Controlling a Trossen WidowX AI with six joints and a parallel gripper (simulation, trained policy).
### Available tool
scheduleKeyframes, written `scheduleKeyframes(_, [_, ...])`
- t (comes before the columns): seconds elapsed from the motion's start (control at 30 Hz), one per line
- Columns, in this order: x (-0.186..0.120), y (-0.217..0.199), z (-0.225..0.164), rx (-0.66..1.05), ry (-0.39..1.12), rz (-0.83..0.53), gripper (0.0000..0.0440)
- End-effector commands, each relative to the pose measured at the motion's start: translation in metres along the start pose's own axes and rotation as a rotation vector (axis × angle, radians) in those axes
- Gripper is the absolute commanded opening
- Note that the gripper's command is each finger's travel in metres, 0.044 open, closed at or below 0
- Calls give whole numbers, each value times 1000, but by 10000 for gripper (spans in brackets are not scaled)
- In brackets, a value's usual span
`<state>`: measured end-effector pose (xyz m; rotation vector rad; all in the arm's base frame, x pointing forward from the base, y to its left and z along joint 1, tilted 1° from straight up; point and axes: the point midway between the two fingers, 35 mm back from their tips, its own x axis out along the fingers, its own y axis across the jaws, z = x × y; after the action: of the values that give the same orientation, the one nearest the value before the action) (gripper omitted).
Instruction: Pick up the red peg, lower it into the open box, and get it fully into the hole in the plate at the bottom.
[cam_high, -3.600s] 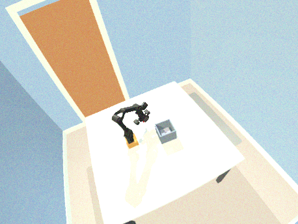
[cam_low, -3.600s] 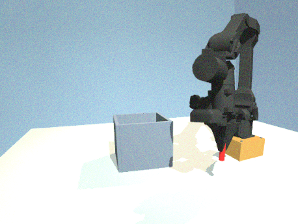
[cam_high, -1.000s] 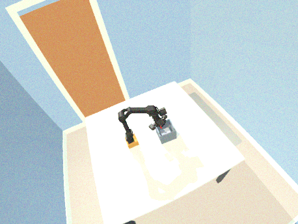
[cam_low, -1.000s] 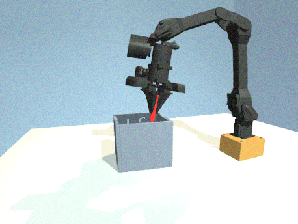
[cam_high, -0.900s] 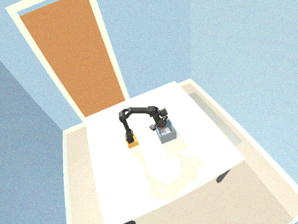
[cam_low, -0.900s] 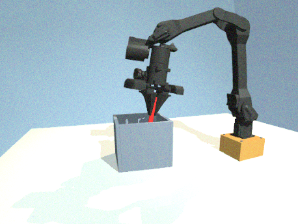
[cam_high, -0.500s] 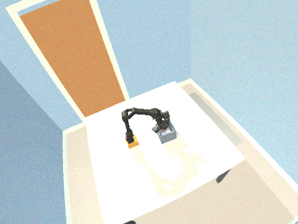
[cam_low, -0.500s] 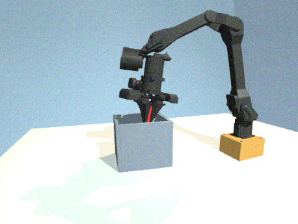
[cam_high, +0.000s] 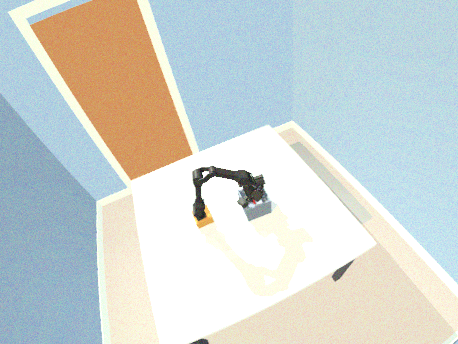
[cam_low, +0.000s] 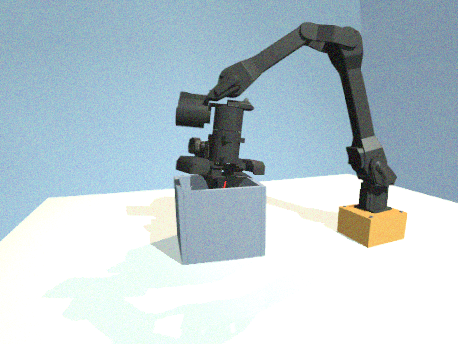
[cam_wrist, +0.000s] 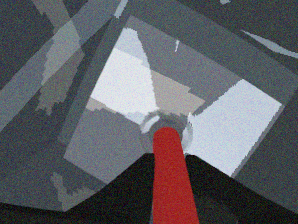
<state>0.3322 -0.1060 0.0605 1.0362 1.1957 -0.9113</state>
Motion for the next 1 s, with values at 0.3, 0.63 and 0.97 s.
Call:
scheduleKeyframes(0.3, [13, -3, 1, -37, 43, -46, 130])
scheduleKeyframes(0.63, [-6, 4, 12, -13, 112, 11, 188])
scheduleKeyframes(0.97, [-32, 18, 28, 7, 161, 120, 212])
